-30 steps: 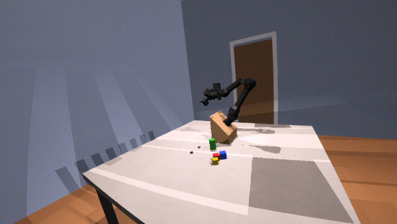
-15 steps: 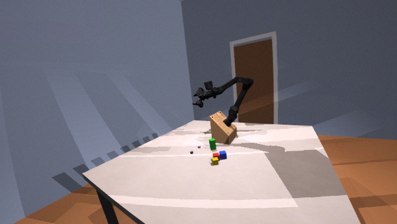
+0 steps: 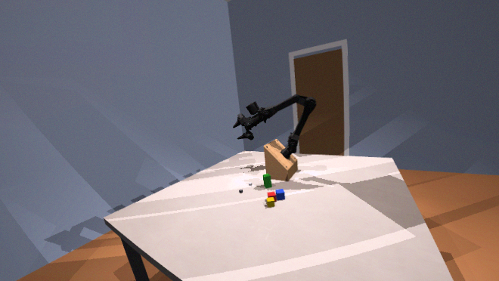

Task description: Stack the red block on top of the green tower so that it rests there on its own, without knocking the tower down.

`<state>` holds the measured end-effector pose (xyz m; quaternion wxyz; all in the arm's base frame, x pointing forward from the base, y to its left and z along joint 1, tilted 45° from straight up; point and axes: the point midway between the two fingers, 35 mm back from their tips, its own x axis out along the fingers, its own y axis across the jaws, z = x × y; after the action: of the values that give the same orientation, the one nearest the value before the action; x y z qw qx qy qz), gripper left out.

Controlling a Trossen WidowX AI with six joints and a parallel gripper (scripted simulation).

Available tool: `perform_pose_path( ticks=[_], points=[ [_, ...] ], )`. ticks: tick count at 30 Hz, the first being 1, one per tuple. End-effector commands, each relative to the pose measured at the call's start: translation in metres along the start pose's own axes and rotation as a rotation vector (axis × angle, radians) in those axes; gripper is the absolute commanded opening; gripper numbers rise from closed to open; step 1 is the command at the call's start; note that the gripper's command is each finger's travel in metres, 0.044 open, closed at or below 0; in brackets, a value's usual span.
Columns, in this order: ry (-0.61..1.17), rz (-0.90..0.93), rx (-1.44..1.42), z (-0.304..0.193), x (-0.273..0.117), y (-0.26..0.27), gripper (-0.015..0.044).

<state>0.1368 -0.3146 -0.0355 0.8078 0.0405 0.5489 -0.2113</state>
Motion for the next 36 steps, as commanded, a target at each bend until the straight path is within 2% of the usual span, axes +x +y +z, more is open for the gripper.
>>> perform_pose_path(
  ticks=[1, 18, 36],
  points=[
    [-0.023, 0.075, -0.074, 0.023, 0.003, 0.022, 0.0440],
    [-0.031, 0.550, -0.402, 0.107, -0.011, 0.173, 0.0440],
    [0.103, 1.036, -0.684, 0.125, -0.084, 0.344, 0.0440]
  ],
)
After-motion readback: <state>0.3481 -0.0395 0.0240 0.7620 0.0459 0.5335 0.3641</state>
